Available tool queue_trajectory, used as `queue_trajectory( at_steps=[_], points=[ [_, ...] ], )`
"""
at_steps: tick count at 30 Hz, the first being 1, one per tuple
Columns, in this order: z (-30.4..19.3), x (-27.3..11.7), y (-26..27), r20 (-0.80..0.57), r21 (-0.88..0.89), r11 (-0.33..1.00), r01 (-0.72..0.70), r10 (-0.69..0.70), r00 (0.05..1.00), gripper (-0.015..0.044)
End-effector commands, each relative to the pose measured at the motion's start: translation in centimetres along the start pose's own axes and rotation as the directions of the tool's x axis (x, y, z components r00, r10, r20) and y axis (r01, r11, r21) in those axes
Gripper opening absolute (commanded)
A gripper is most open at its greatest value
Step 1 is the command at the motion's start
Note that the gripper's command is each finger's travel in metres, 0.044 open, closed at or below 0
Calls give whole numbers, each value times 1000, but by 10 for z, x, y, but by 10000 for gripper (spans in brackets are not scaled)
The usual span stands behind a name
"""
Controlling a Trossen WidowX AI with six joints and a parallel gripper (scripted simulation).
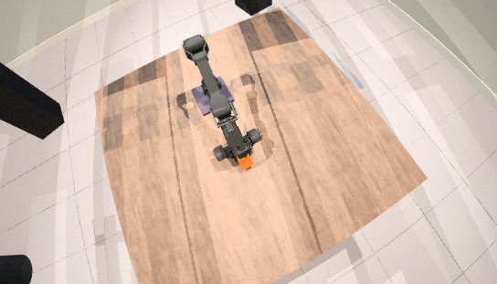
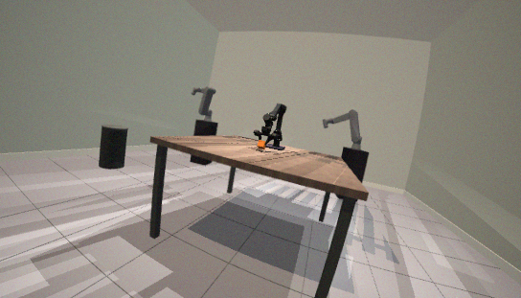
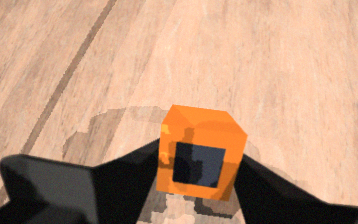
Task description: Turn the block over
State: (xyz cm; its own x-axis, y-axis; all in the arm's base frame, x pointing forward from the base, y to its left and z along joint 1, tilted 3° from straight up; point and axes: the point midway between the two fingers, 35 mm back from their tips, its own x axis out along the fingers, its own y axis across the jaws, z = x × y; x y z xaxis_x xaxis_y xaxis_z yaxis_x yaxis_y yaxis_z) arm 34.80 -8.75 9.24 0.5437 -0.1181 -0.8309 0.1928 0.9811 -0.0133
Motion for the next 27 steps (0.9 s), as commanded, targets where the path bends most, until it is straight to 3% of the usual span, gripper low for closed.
queue_trajectory(
  at_steps=[1, 27],
  points=[
    [1, 3, 1, 34, -2, 1000, -5, 6, 999, 0],
    [-10, 31, 2, 430, -8, 1000, -6, 9, 903, 0]
  ],
)
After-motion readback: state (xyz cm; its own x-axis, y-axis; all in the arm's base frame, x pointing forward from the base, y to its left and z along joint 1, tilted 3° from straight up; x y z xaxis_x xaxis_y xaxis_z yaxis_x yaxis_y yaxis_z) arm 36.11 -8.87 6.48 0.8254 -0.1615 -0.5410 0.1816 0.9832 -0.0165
